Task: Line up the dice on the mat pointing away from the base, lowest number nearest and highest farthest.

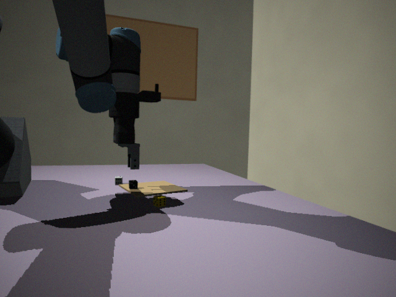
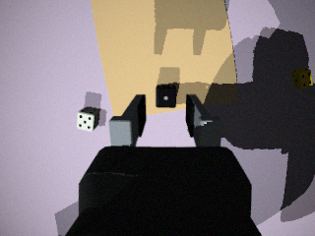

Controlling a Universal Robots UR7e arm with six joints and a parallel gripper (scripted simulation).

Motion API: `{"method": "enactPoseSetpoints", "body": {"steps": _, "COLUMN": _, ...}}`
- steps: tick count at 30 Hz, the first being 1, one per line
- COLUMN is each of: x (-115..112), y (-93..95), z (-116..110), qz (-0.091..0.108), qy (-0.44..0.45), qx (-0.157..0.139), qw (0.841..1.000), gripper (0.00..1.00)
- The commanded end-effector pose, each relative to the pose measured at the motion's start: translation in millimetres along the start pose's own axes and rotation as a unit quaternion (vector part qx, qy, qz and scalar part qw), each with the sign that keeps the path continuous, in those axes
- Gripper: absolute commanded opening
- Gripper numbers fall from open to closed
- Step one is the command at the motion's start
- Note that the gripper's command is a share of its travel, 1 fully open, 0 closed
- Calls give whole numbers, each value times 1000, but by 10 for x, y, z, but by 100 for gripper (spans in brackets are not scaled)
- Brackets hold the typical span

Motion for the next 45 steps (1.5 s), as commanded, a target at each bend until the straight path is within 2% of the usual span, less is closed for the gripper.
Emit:
{"method": "enactPoseSetpoints", "body": {"steps": 1, "x": 1, "y": -125, "z": 0, "qz": 0, "qy": 0, "qx": 0, "qw": 1000, "gripper": 70}}
{"method": "enactPoseSetpoints", "body": {"steps": 11, "x": 1, "y": -336, "z": 0, "qz": 0, "qy": 0, "qx": 0, "qw": 1000, "gripper": 70}}
{"method": "enactPoseSetpoints", "body": {"steps": 24, "x": 1, "y": -391, "z": 0, "qz": 0, "qy": 0, "qx": 0, "qw": 1000, "gripper": 70}}
{"method": "enactPoseSetpoints", "body": {"steps": 25, "x": 1, "y": -391, "z": 0, "qz": 0, "qy": 0, "qx": 0, "qw": 1000, "gripper": 100}}
{"method": "enactPoseSetpoints", "body": {"steps": 45, "x": 1, "y": -391, "z": 0, "qz": 0, "qy": 0, "qx": 0, "qw": 1000, "gripper": 100}}
Point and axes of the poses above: the point where the finger pads meet when closed, its own y axis out along the fingers, its own x axis across the jaws, z = x × y, the point moved 10 cm from there along -y, back along the fingers, and after that the axes turned 11 degrees about -y, right-handed, at the moved point
